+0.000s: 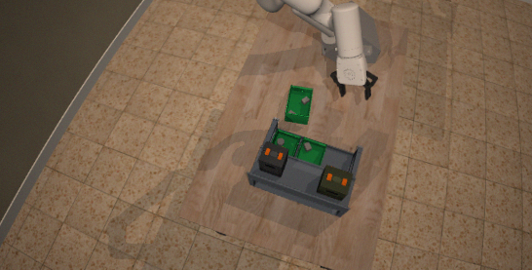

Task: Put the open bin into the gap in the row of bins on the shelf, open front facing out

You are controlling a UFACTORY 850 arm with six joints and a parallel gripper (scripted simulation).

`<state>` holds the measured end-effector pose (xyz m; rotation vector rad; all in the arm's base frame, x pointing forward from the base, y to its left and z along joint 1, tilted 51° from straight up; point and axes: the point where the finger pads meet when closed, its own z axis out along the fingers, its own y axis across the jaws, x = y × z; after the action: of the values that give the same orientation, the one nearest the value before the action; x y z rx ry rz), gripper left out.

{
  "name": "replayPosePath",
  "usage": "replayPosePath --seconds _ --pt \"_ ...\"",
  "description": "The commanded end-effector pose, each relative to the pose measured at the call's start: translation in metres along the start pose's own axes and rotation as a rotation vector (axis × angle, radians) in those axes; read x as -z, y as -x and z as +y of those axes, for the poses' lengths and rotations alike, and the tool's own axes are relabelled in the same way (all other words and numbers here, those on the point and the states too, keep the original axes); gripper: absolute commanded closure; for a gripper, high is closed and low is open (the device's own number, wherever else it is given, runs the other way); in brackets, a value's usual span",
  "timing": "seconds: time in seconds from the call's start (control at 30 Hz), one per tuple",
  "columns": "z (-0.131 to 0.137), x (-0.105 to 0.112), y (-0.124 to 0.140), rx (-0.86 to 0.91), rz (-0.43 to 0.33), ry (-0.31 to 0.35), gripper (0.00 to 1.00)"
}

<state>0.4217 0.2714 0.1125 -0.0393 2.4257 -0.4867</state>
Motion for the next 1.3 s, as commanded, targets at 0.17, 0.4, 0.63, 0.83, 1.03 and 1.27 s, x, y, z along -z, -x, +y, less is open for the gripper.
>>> replayPosePath --seconds 0.17,0.4,0.63,0.83,1.03,1.27 --pt "-0.0013 -0.0011 -0.0004 0.017 -0.044 -0.019 0.00" --pt "-0.0015 -0.0012 -0.0004 0.148 -0.244 -0.112 0.00" --pt "-0.0015 -0.0012 -0.0004 0.148 -0.244 -0.112 0.00" --pt "-0.0015 -0.0011 -0.0003 0.199 -0.322 -0.149 0.00" --pt "-0.0016 -0.0012 -0.0003 0.278 -0.444 -0.206 0.00" --pt "-0.0016 -0.0012 -0.0003 0.278 -0.444 -0.206 0.00"
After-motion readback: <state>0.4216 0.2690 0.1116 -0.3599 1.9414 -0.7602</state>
